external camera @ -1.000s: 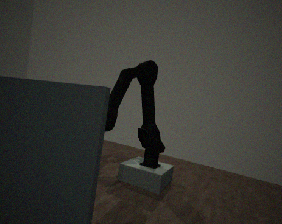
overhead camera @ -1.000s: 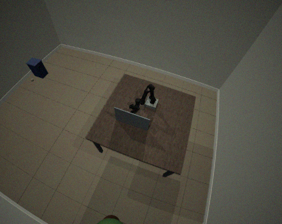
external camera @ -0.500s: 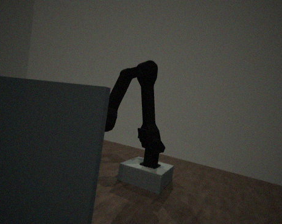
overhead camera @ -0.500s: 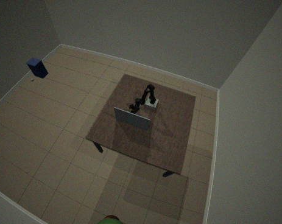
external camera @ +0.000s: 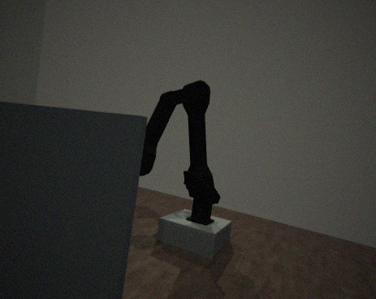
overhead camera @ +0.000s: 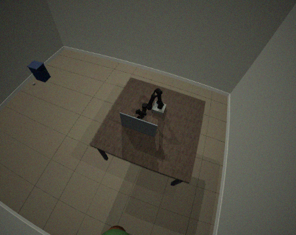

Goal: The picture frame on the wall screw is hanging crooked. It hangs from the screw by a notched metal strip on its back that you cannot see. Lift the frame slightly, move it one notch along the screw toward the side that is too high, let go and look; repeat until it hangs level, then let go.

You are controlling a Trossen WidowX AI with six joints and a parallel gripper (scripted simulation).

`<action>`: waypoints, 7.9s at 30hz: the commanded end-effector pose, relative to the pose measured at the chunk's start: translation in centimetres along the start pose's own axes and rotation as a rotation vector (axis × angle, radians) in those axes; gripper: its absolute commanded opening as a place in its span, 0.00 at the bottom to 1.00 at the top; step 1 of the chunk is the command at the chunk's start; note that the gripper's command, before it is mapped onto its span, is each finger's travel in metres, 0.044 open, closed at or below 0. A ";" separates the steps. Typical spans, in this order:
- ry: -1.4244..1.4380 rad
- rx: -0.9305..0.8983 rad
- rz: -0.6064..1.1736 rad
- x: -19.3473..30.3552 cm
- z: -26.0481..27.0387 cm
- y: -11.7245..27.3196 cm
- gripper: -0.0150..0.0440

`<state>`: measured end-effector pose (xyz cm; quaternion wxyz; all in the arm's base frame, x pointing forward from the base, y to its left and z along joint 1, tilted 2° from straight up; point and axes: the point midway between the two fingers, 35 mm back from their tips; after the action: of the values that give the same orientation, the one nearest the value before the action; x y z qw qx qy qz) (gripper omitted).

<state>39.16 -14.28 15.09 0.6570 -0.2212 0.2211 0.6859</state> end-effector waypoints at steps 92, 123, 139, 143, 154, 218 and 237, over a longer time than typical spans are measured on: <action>-0.006 0.004 -0.003 -0.3 0.8 0.0 0.25; -0.006 0.004 -0.003 -0.9 0.9 0.0 0.25; -0.006 0.004 -0.003 -0.9 0.7 0.0 0.25; -0.006 0.004 -0.003 -1.0 0.7 0.0 0.25; -0.006 0.004 -0.003 -0.9 0.7 0.0 0.25; -0.085 0.006 -0.006 -0.7 -0.2 0.0 0.25; -0.182 0.006 -0.006 -0.7 -0.3 0.0 0.25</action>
<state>39.17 -15.04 15.36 0.6760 -0.1647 0.1702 0.6978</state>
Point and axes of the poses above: the point midway between the two fingers, 35 mm back from their tips, its own y axis back along the fingers, its own z axis across the jaws, x = y × z, and after that the axes turned 13 degrees about y, right-handed
